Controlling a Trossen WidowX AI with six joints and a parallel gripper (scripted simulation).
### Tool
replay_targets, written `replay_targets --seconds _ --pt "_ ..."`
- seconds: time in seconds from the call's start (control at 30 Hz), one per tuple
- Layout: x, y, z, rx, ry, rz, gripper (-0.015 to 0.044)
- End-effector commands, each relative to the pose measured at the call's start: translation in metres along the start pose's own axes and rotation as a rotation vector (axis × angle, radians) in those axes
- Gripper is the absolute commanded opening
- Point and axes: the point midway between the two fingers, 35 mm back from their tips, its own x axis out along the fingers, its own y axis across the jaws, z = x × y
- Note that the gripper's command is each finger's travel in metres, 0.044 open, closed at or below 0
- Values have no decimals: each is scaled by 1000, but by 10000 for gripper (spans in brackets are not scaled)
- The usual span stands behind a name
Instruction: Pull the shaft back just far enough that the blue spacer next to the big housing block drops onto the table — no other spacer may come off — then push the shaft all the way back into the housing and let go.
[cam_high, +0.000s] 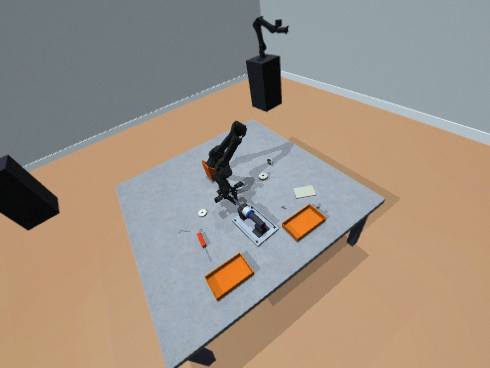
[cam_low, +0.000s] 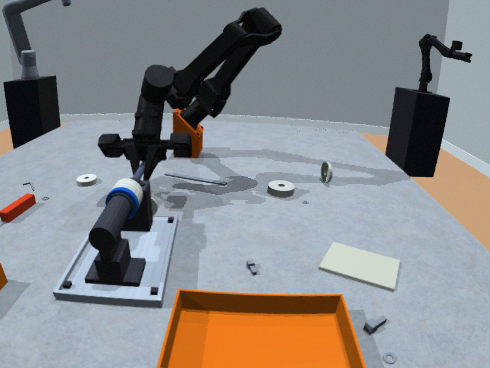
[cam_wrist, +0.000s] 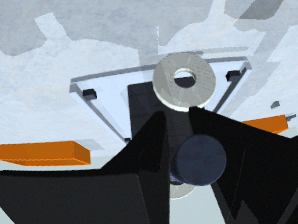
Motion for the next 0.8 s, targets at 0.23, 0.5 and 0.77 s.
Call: replay_targets --seconds 0.23,0.5,0.77 --pt "-1 0 2 -2 -1 -1 0" --pt "-2 0 2 -2 -1 -1 0" --pt "-2 0 3 -2 -1 -1 0"
